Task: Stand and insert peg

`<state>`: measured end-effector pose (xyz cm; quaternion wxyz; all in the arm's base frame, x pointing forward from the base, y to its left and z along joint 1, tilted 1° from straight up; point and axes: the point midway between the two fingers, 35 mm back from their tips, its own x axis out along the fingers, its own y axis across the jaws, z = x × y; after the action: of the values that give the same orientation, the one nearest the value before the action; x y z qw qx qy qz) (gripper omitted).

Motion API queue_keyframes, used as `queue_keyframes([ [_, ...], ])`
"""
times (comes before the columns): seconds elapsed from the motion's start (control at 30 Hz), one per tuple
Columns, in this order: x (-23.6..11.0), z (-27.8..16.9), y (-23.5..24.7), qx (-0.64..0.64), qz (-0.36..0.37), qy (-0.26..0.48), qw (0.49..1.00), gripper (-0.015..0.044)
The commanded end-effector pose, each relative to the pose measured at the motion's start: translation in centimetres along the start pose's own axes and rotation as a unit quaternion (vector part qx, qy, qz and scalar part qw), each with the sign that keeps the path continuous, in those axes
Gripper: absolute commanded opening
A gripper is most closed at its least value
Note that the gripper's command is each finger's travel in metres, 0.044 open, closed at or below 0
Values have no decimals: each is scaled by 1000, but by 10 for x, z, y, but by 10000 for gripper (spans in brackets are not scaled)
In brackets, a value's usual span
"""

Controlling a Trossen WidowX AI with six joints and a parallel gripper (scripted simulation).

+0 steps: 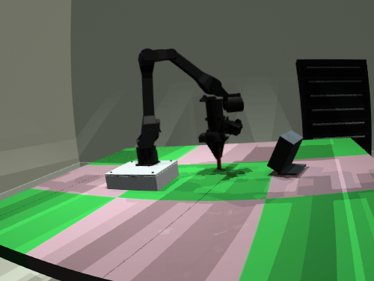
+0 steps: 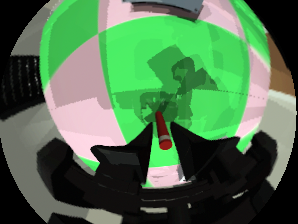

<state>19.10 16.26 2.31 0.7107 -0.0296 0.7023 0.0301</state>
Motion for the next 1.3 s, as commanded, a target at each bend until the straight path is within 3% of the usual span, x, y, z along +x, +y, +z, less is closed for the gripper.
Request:
queue_keyframes([
  [0.0, 0, 0, 0, 0, 0, 0, 1000, 66],
  [0.3, -1, 0, 0, 0, 0, 0, 1000, 0],
  [1.03, -78, 5, 1, -3, 3, 2, 1000, 0],
  [1.27, -77, 10, 2, -12, -1, -15, 1000, 0],
])
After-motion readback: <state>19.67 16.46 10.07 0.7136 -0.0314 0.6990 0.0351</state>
